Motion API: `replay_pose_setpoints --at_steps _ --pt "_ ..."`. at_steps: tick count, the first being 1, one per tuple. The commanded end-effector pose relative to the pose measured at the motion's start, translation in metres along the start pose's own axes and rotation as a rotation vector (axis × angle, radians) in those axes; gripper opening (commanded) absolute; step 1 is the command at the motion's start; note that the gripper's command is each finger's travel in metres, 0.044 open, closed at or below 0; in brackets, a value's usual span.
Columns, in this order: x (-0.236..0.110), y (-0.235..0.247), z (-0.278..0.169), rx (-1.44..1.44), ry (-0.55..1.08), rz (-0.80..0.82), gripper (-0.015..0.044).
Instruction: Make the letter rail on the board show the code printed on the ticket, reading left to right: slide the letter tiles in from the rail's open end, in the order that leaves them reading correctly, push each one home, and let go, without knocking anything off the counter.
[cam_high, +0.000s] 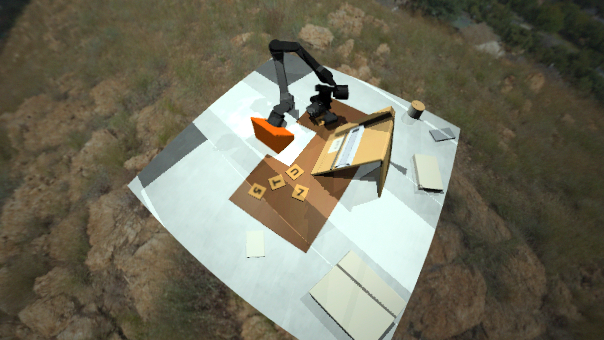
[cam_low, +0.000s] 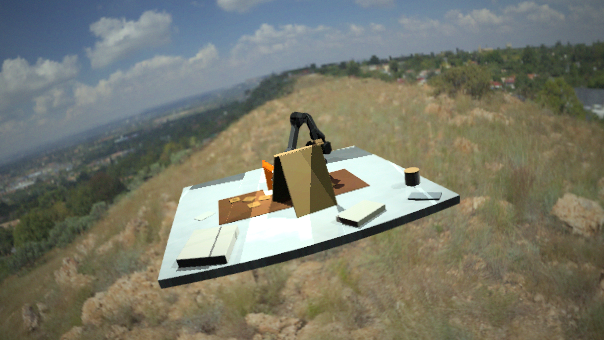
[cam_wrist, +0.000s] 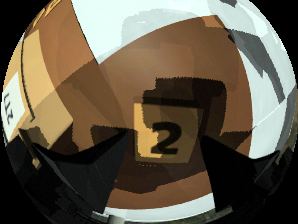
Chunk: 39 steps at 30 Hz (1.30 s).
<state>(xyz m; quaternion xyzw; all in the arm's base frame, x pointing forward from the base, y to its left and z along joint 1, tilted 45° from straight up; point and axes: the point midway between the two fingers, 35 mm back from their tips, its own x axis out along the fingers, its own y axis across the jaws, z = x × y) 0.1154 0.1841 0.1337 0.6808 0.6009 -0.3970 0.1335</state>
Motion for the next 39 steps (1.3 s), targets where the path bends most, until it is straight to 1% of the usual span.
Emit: replay_pose_setpoints --at_steps 1,6,22,31,39 --pt "0.0010 0.0004 0.0013 0.006 -0.004 0.001 0.0340" --pt "0.0010 0.0004 0.0013 0.006 -0.004 0.001 0.0340" --pt "0.0010 -0.0001 0.0014 0.006 -0.004 0.001 0.0233" --pt "-0.0047 0.0001 0.0018 0.006 -0.004 0.002 0.0000" --pt "-0.0083 0.0005 0.0034 0.006 -0.004 0.002 0.0000"
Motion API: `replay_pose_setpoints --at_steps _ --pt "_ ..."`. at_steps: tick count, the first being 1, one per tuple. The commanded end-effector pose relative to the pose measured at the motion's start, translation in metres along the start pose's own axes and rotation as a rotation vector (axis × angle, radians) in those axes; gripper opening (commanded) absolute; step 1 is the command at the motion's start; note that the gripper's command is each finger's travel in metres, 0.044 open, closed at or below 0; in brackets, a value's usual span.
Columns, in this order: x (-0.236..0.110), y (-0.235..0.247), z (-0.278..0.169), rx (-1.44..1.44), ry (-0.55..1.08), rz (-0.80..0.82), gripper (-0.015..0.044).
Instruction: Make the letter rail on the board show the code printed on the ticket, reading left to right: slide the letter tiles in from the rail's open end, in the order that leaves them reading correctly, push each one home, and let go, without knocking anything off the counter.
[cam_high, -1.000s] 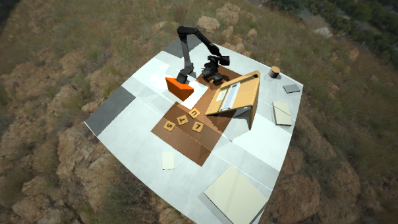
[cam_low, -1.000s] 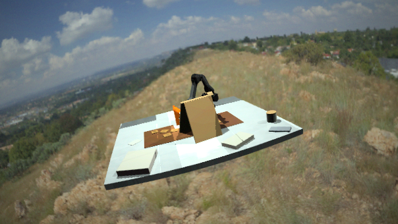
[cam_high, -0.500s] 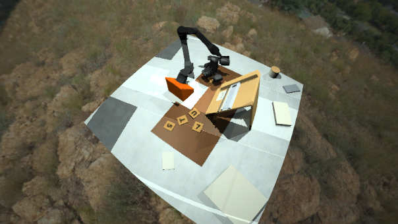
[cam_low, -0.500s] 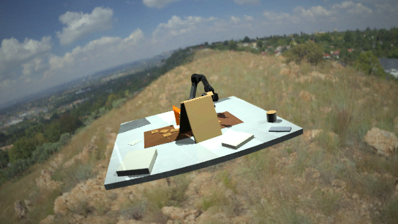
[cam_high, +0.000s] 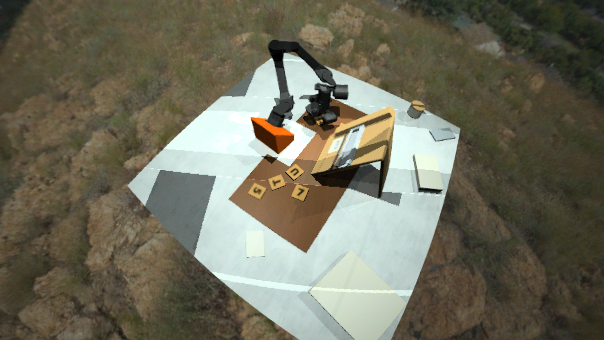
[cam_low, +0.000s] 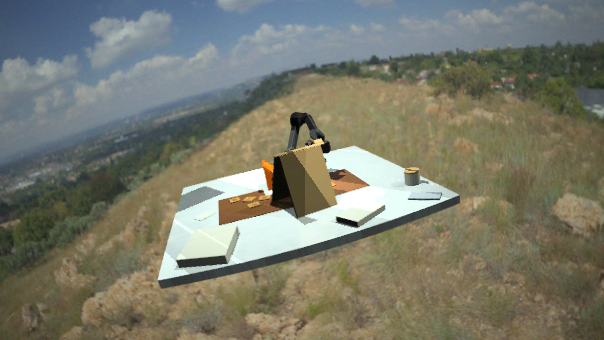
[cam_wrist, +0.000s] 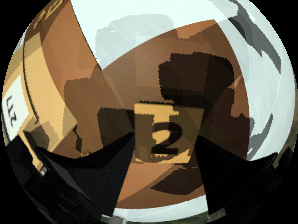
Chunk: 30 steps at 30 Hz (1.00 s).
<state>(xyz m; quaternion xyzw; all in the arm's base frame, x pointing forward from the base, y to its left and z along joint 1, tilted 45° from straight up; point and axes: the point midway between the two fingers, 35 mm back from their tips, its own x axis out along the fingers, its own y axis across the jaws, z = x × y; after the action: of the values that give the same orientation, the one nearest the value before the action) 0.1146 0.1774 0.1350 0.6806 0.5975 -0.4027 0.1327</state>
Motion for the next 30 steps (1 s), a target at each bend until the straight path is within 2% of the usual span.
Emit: replay_pose_setpoints --at_steps 1,30 --pt "-0.003 0.000 0.000 -0.005 0.004 -0.001 0.0000" --pt "-0.015 0.001 0.004 -0.004 0.003 0.000 0.0000"
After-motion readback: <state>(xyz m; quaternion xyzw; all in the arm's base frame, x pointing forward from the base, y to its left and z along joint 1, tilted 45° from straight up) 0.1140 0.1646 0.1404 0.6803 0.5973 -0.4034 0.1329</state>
